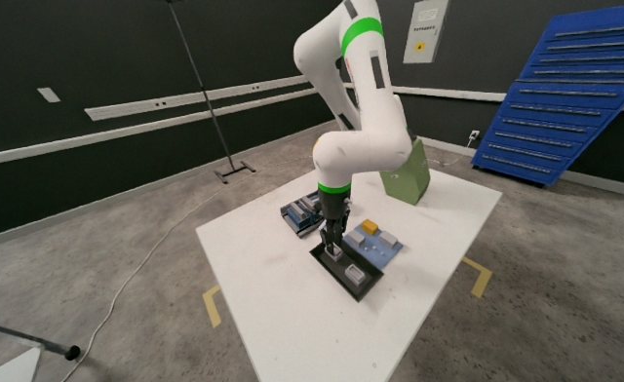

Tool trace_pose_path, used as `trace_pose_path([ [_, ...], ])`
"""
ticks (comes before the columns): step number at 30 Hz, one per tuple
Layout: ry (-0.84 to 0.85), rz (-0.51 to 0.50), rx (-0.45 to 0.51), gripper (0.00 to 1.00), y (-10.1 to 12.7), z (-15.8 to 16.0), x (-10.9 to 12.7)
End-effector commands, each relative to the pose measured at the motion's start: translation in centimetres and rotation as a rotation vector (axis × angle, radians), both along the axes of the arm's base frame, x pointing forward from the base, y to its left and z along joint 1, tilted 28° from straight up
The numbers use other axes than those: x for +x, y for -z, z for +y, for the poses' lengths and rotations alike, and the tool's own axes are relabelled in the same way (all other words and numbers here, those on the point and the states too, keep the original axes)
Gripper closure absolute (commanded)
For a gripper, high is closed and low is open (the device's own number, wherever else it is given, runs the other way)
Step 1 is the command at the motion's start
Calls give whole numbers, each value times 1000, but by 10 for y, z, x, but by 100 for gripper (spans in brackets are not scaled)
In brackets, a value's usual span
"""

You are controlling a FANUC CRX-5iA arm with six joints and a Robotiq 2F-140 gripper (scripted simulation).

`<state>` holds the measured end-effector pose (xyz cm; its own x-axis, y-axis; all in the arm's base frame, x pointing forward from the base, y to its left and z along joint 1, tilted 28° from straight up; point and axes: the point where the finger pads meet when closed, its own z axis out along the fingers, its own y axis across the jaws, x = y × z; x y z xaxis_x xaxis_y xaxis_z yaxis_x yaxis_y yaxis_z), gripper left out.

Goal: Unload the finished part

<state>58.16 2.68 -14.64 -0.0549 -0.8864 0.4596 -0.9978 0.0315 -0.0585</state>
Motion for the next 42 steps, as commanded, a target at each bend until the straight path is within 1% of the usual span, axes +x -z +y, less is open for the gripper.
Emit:
trace_pose_path([
  [1,-1,-2,1,90,2,-1,1],
  [12,-1,-2,1,90,8,-4,1],
  [42,-1,-2,1,90,9,-4,1],
])
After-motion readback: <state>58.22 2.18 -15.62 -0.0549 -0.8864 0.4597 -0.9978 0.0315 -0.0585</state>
